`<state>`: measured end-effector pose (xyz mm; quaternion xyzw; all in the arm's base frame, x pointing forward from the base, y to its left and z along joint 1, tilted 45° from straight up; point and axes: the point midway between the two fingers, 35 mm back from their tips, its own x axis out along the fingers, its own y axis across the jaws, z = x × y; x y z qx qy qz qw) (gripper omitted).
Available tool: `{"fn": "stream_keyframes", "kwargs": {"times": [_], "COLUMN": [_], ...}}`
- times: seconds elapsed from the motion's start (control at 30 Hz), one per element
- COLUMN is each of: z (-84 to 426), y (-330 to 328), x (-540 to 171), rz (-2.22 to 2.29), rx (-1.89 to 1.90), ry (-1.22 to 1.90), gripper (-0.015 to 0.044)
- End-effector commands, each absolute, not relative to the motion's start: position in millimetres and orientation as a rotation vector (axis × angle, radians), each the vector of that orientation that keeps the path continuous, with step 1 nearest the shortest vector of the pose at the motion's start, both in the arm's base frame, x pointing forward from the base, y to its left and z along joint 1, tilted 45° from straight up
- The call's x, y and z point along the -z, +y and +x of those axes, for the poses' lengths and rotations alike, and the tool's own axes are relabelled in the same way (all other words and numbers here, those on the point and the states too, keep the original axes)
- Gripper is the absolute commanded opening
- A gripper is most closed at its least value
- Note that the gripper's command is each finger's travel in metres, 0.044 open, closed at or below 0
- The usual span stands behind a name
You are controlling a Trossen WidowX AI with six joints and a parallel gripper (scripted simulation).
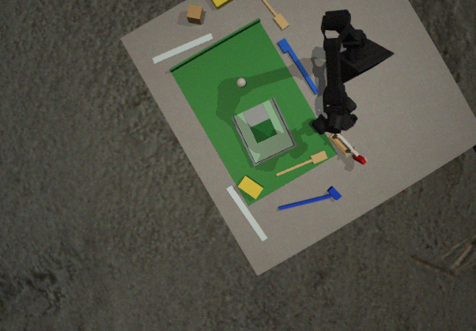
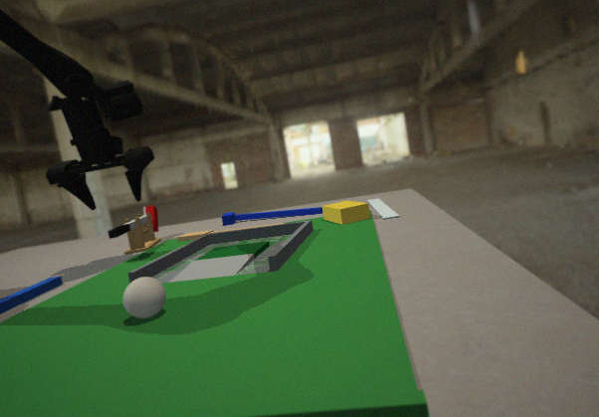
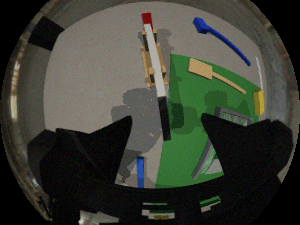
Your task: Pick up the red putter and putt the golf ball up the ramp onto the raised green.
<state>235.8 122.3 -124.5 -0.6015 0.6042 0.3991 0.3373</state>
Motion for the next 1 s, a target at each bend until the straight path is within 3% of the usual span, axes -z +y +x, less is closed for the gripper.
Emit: {"fn": "stream_keyframes", "kwargs": {"times": [0.0,0.97], "z": [237,237], "y": [105,69], "x": [127,162], "rz": [-1.632,-1.634], "rx": [-1.143,-1.140], "ry": [1.607,1.609], "gripper": [0.0440,0.0440]}}
